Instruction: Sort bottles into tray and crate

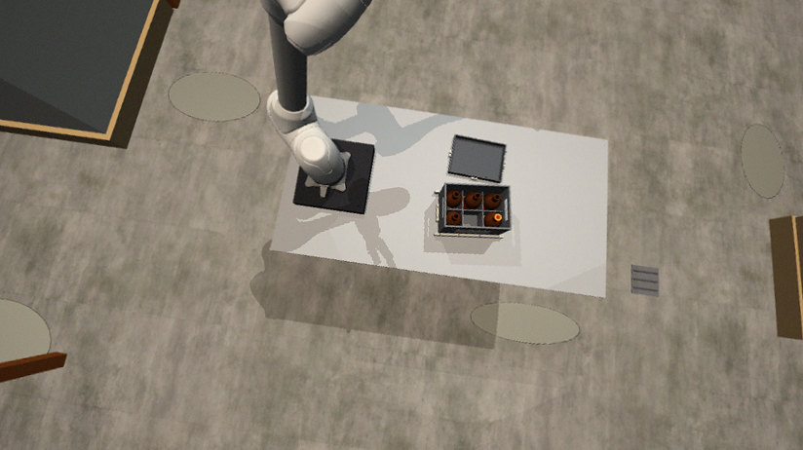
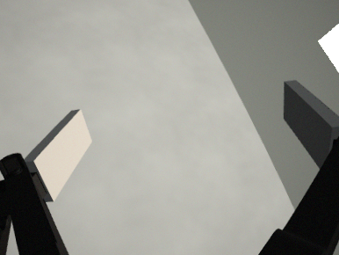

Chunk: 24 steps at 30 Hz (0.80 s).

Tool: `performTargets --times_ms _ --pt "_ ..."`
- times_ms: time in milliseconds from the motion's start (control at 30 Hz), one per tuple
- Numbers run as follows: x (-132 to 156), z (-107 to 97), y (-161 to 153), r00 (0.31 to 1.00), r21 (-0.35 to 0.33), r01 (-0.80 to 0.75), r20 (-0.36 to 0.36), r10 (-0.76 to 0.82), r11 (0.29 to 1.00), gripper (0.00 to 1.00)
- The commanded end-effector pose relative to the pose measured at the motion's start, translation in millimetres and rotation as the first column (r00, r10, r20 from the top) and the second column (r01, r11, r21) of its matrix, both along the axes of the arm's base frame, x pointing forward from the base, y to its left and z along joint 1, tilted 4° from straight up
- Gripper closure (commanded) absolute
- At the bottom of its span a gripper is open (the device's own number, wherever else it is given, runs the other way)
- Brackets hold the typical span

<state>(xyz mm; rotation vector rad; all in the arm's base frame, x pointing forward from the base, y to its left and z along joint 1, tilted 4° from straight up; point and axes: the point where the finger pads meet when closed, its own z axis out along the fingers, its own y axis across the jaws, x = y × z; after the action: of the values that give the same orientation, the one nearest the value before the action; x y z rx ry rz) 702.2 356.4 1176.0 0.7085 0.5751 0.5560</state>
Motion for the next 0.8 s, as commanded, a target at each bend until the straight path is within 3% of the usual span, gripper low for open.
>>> performTargets --times_ms 0,767 --pt "-5.2 -4.4 -5.4 1.000 0.014 -0.001 -0.030 0.001 1.000 0.00" --pt "-32.2 -45.8 -53.0 0.963 0.123 0.006 -0.267 0.028 0.992 0.00"
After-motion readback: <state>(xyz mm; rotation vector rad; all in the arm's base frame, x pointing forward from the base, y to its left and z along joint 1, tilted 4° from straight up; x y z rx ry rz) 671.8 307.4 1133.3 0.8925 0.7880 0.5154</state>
